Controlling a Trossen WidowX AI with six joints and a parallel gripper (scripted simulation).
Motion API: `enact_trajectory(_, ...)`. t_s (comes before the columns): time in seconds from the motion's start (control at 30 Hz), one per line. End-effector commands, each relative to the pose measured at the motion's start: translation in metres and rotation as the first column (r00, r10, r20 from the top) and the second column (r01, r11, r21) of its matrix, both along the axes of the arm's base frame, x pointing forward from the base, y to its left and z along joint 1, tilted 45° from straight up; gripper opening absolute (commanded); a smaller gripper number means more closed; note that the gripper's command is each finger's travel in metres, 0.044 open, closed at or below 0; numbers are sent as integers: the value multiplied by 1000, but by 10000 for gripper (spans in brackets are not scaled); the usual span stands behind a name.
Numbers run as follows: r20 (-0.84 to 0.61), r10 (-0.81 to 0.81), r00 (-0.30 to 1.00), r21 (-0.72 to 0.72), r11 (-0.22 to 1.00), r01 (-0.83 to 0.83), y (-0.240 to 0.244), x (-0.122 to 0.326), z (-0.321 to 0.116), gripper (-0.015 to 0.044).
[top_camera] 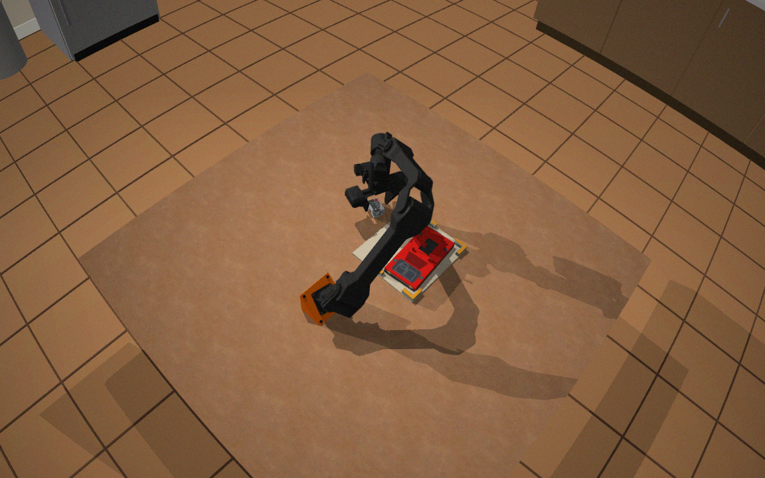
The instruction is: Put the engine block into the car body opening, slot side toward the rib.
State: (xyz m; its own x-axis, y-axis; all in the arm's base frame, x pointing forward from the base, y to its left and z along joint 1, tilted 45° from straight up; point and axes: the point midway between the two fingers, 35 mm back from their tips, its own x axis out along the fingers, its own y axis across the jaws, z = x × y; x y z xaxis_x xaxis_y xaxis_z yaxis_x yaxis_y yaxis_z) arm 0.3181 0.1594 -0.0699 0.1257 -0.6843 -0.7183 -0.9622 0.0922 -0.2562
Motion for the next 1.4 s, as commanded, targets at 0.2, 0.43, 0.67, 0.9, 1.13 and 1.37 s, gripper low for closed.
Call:
enact_trajectory(0.2, -3, 5, 1000, -3, 1000, -5, -1, 0, -1, 131)
enact_trajectory(0.43, -3, 6, 1000, -3, 1000, -6, 1, 0, 1, 26)
enact_trajectory(0.67, -4, 15, 1000, 1, 1000, -15, 18, 0, 15, 0)
enact_trajectory(0.9, -5, 25, 1000, 5, 1000, -25, 34, -1, 30, 0)
enact_trajectory(1.13, -6, 34, 999, 9, 999, -34, 50, -4, 46, 0)
enact_trajectory(1.37, -8, 43, 999, 12, 999, -43, 65, -8, 63, 0)
